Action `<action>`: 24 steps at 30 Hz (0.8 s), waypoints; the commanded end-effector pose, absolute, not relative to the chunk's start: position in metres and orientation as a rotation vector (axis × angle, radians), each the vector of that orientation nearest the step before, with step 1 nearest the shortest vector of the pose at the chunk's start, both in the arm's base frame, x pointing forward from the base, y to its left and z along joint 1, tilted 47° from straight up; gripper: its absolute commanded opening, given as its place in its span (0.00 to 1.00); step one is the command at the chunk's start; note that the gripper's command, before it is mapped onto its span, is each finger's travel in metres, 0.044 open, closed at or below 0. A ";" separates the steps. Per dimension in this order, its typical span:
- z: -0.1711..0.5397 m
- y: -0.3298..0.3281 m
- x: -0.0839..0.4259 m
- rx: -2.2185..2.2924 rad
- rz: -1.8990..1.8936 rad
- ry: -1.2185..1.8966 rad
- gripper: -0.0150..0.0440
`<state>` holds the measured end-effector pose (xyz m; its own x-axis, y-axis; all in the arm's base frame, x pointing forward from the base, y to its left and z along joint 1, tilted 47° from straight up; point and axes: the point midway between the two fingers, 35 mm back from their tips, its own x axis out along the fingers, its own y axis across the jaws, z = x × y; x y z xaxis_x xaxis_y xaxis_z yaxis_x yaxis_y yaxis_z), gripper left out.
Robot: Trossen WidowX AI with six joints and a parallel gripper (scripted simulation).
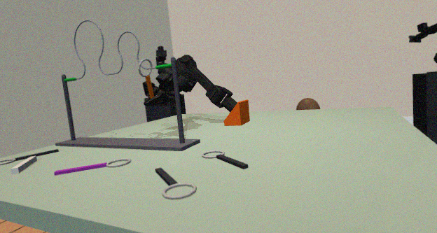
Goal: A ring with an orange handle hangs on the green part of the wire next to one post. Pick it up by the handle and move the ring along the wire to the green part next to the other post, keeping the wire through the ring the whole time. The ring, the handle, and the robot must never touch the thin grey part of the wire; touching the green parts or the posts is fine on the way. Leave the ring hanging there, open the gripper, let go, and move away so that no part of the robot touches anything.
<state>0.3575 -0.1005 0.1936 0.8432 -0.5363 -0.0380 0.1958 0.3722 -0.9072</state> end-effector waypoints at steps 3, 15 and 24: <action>0.174 -0.092 0.359 -0.985 -0.462 0.372 0.00; 0.152 -0.074 0.362 -0.852 -0.437 0.380 0.00; 0.142 -0.066 0.363 -0.819 -0.430 0.381 0.00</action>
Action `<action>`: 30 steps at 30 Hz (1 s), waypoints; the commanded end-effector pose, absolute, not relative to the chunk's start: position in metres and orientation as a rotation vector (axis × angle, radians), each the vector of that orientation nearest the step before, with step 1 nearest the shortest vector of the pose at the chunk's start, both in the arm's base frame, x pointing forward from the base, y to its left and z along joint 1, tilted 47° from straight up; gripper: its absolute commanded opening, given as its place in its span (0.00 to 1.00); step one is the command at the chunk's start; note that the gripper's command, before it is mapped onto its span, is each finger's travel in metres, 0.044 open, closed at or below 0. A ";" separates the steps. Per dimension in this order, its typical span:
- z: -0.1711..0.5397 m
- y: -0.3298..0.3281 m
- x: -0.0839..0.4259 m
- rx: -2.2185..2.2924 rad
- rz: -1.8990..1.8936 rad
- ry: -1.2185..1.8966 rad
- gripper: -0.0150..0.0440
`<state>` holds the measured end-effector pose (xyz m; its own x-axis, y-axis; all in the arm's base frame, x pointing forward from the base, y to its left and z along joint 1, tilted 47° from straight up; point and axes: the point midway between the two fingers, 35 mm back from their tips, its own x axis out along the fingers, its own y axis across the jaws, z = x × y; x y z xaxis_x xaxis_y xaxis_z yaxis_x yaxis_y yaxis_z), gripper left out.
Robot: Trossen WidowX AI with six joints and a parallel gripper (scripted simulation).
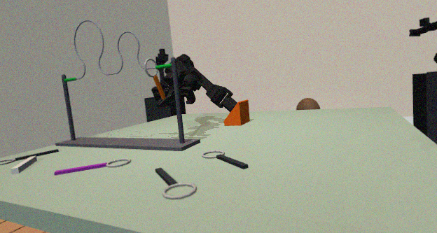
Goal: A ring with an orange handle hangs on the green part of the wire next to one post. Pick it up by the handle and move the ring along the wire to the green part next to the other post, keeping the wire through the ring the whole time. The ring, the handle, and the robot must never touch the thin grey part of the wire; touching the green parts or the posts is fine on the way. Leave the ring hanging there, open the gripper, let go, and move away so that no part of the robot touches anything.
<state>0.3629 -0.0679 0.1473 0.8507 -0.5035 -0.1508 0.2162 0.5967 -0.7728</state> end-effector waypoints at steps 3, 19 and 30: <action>0.140 -0.063 0.363 -0.815 -0.430 0.381 0.00; 0.127 -0.052 0.365 -0.809 -0.428 0.380 0.00; 0.119 -0.044 0.366 -0.809 -0.427 0.380 0.00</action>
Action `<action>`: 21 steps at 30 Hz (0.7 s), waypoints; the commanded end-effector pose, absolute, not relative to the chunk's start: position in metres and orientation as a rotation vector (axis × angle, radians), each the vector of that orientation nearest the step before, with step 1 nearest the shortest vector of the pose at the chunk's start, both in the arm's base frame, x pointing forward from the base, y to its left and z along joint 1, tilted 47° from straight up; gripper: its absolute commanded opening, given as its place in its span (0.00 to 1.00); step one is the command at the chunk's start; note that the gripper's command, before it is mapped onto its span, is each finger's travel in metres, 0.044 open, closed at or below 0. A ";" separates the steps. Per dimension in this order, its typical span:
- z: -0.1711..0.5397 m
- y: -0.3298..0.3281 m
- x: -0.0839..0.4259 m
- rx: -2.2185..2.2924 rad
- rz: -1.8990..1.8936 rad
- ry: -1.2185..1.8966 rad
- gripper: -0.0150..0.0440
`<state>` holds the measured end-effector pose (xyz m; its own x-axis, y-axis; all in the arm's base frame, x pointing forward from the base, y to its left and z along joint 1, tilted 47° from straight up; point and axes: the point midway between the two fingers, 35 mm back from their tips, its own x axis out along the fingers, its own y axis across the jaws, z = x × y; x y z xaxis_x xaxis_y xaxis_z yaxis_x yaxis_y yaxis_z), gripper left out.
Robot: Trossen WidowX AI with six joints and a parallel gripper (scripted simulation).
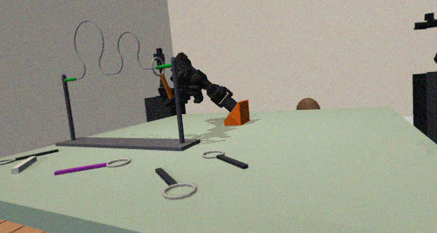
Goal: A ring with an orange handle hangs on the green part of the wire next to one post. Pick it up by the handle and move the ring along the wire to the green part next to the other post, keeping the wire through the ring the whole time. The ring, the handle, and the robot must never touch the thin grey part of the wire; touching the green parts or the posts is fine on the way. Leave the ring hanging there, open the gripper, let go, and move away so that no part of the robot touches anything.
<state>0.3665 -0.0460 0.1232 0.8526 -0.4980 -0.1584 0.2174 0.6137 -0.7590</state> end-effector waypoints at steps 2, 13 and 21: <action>0.118 -0.043 0.367 -0.809 -0.427 0.379 0.00; 0.110 -0.047 0.367 -0.809 -0.427 0.379 0.00; 0.102 -0.055 0.365 -0.809 -0.427 0.379 0.00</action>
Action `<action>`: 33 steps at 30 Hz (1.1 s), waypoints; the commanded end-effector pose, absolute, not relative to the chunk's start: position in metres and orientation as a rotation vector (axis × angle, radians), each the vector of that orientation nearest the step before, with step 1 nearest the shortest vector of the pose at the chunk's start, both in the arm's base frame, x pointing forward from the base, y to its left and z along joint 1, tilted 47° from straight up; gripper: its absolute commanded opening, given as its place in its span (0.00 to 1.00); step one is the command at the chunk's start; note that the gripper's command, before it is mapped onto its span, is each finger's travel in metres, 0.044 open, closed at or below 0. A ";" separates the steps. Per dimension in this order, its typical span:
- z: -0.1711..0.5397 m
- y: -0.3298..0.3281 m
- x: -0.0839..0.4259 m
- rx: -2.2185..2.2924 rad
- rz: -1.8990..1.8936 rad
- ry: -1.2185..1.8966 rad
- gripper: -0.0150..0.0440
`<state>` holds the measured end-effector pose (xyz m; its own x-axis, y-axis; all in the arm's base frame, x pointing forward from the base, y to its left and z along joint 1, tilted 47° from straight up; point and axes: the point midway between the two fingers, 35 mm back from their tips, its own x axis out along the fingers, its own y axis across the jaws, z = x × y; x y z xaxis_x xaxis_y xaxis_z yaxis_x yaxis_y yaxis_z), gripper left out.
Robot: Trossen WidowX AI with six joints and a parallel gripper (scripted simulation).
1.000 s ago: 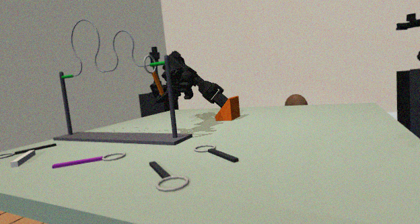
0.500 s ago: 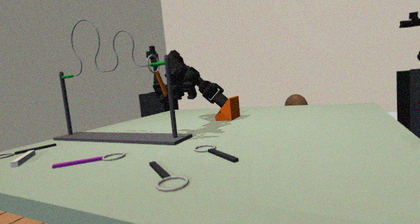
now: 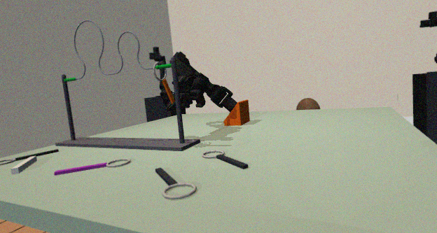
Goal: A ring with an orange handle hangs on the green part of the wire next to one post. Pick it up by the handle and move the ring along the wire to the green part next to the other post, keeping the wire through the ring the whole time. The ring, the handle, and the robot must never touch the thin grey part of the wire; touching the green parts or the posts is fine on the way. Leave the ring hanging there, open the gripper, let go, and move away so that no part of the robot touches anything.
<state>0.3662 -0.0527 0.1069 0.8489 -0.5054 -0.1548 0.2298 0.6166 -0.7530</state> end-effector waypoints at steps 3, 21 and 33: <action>0.101 -0.056 0.365 -0.809 -0.427 0.379 0.00; 0.102 -0.056 0.365 -0.803 -0.432 0.377 0.09; 0.103 -0.052 0.361 -0.803 -0.431 0.378 0.53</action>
<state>0.3647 -0.0540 0.1026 0.8511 -0.5005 -0.1586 0.2228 0.6179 -0.7540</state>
